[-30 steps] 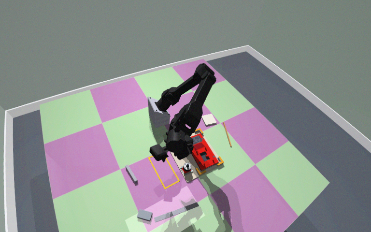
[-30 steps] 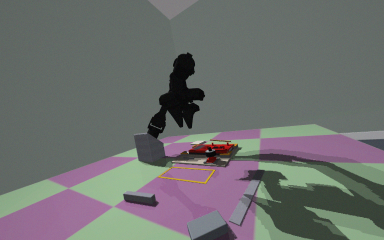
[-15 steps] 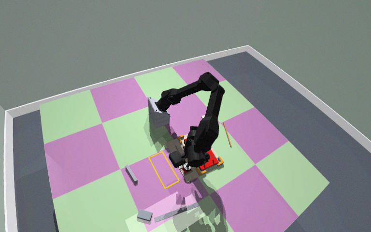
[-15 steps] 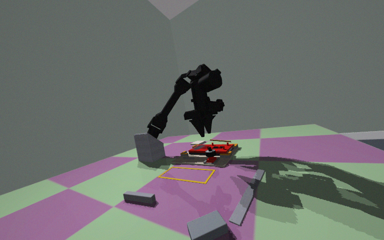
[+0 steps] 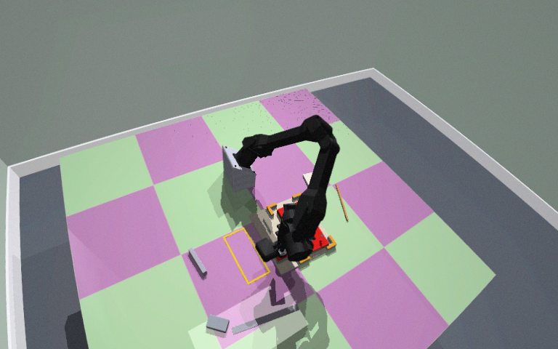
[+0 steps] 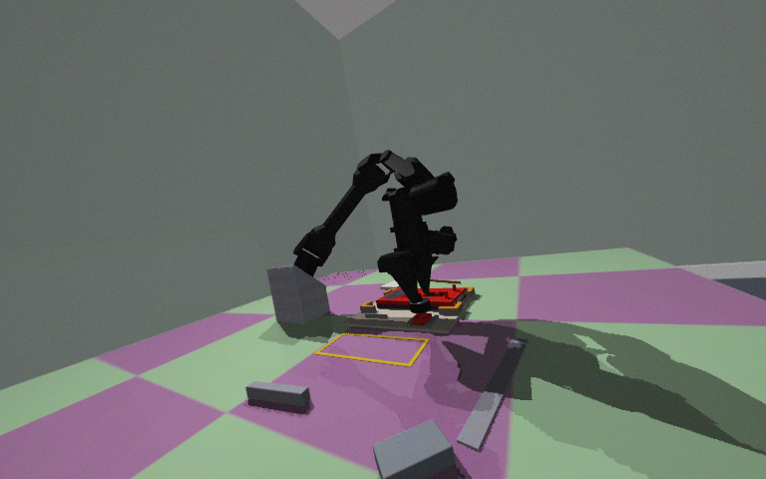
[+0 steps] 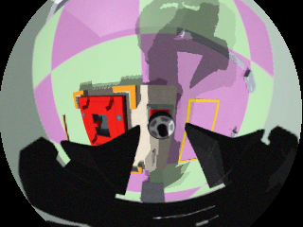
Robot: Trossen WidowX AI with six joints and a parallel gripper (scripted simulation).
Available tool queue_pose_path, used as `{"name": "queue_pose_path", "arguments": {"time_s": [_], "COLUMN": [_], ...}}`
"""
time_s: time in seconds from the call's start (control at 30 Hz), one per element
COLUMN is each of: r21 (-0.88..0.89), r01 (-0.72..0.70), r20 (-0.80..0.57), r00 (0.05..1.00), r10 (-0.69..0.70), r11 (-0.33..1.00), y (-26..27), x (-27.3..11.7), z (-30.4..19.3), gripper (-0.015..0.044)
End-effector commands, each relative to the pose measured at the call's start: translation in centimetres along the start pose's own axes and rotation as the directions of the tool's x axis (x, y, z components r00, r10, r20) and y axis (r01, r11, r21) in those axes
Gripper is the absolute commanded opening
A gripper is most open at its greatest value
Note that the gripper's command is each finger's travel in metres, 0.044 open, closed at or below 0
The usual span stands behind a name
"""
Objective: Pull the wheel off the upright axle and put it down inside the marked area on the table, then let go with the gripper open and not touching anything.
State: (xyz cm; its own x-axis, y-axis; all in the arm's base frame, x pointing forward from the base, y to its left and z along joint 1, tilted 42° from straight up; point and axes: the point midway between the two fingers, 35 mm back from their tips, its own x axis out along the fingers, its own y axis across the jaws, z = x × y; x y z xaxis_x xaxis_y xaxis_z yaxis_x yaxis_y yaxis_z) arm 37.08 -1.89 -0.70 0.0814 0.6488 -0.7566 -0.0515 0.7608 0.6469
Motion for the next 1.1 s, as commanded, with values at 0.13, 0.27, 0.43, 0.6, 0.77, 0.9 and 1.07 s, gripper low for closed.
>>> {"name": "queue_pose_path", "arguments": {"time_s": [0.13,0.27,0.43,0.6,0.77,0.9,1.07], "r21": [0.004,0.004,0.004,0.004,0.004,0.005,0.005], "r01": [-0.005,-0.005,-0.005,-0.005,-0.005,-0.005,-0.005], "r20": [-0.013,-0.013,-0.013,-0.013,-0.013,-0.013,-0.012], "r00": [1.000,1.000,1.000,1.000,1.000,1.000,1.000], "r10": [0.005,0.005,0.005,0.005,0.005,0.005,0.005], "r11": [1.000,1.000,1.000,1.000,1.000,1.000,1.000], "y": [0.17,0.17,0.17,0.16,0.16,0.15,0.14], "x": [1.41,1.41,1.41,1.35,1.20,1.07,0.90], "z": [-0.43,-0.43,-0.43,-0.42,-0.42,-0.41,-0.41], "gripper": [0.0247,0.0201,0.0168,0.0056,0.0000,0.0000,0.0000]}}
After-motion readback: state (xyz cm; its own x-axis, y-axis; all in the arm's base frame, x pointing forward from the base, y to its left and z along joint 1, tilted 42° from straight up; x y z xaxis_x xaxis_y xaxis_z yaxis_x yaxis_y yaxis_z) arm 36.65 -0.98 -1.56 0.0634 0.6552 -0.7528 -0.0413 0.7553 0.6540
